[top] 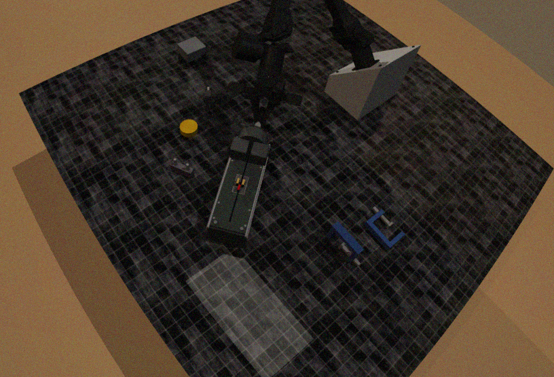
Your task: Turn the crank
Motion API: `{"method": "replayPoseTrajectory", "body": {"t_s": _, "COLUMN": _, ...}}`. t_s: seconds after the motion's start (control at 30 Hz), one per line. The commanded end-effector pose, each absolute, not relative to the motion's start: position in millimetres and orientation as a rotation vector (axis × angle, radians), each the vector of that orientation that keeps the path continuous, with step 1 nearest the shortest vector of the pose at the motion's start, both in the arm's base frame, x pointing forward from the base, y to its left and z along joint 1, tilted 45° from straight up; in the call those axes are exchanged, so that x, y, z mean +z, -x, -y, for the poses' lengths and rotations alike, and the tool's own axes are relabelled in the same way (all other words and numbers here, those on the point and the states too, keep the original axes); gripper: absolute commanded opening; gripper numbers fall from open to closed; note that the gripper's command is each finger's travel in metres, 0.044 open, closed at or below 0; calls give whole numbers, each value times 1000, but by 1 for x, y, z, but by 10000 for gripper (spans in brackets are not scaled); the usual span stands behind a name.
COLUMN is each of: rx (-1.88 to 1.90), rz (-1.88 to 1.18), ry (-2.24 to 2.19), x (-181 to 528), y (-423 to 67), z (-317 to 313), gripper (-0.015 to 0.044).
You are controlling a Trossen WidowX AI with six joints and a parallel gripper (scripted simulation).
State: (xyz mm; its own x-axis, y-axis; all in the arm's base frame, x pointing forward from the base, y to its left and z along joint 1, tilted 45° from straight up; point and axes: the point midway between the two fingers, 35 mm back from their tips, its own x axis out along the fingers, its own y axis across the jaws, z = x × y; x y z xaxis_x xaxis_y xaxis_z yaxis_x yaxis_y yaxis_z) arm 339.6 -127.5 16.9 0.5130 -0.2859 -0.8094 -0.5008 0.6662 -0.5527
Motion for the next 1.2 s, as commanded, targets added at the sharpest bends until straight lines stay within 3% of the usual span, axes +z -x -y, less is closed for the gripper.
{"method": "replayPoseTrajectory", "body": {"t_s": 0.0, "rx": 130, "rz": -1045, "ry": 882, "x": 23, "y": -344, "z": 133, "gripper": 0}}
{"method": "replayPoseTrajectory", "body": {"t_s": 1.17, "rx": 130, "rz": -1045, "ry": 882, "x": 24, "y": -346, "z": 138, "gripper": 0}}
